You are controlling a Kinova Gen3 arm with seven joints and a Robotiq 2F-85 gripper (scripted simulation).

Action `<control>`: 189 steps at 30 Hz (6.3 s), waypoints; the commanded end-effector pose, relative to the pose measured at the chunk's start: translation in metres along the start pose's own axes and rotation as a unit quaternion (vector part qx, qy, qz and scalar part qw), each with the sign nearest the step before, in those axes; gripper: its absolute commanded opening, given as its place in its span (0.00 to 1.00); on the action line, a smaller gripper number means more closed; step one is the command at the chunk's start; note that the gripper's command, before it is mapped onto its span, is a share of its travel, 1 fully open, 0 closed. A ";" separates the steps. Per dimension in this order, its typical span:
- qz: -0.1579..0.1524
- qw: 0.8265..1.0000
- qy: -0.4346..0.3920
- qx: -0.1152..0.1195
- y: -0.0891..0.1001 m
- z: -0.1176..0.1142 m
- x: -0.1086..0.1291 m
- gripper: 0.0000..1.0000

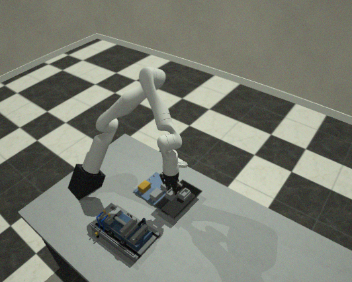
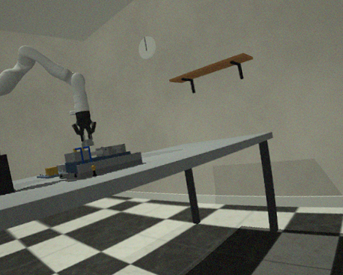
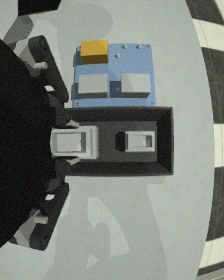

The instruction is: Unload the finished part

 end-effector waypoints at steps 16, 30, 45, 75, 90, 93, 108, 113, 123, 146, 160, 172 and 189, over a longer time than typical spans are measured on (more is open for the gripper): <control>0.000 1.000 0.000 0.001 -0.027 -0.001 0.000 0.00; 0.000 1.000 0.000 0.001 -0.052 -0.001 0.000 0.00; 0.000 1.000 0.000 0.001 -0.074 -0.001 0.000 0.00; 0.000 1.000 0.000 0.001 -0.088 -0.001 0.000 0.00; 0.000 1.000 0.000 0.001 -0.088 -0.001 0.000 0.00; 0.000 1.000 0.000 0.001 -0.088 -0.001 0.000 0.00; 0.000 1.000 0.000 0.001 -0.088 -0.001 0.000 0.00; 0.000 1.000 0.000 0.001 -0.089 -0.001 0.000 0.00; 0.000 1.000 0.000 0.001 -0.090 -0.001 0.000 0.00; 0.000 1.000 0.000 0.001 -0.100 -0.001 0.000 0.00; 0.000 1.000 0.000 0.001 -0.101 -0.001 0.000 0.00; 0.000 1.000 0.000 0.001 -0.101 -0.001 0.000 0.00; 0.000 1.000 0.000 0.001 -0.101 -0.001 0.000 0.00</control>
Point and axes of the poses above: the point where the finger pads meet when closed, its own y axis back along the fingers, its own z axis across the jaws, x = y × z, the point moved 2 cm from there along y, back along the fingers, and after that the axes turned 4 degrees about y, right-handed, at the moved point
